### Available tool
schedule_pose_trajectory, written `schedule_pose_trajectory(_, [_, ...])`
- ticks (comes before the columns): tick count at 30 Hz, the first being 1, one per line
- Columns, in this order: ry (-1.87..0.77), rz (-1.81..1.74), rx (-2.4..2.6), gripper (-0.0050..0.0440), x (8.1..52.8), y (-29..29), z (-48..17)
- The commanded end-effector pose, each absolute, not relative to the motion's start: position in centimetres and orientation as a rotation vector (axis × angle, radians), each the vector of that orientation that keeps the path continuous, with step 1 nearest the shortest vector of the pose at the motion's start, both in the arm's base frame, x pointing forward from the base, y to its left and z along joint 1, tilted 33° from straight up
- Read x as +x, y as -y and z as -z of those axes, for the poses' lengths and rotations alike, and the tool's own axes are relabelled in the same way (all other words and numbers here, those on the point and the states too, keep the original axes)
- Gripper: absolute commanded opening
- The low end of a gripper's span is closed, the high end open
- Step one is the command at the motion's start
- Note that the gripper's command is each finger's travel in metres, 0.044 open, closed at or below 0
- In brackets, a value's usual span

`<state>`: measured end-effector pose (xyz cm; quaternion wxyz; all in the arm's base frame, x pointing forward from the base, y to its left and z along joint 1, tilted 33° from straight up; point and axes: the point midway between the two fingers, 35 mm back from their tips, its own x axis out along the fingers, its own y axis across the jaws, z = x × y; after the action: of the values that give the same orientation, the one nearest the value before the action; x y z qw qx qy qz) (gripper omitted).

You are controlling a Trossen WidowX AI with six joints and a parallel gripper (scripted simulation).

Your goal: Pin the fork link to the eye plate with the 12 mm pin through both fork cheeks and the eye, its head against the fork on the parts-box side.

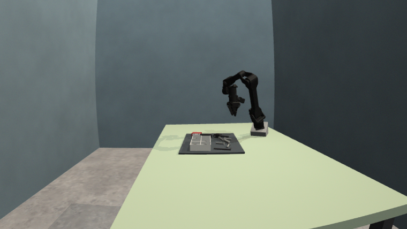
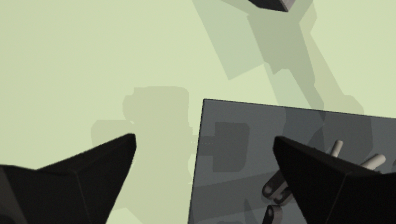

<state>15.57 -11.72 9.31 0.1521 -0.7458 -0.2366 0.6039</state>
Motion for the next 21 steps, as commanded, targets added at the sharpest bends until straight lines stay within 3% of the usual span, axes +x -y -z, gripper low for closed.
schedule_pose_trajectory(1, [0.718, -1.738, -2.204, 0.0440, 16.1, 11.8, -9.7])
schedule_pose_trajectory(5, [0.907, -1.756, -2.328, 0.0440, 17.3, 11.0, -9.7])
schedule_pose_trajectory(11, [1.390, -1.740, -2.573, 0.0440, 20.0, 8.8, -9.8])
schedule_pose_trajectory(13, [1.390, -1.740, -2.573, 0.0440, 20.0, 8.8, -9.8])
schedule_pose_trajectory(21, [2.176, -1.531, -2.808, 0.0440, 23.3, 5.0, -10.5])
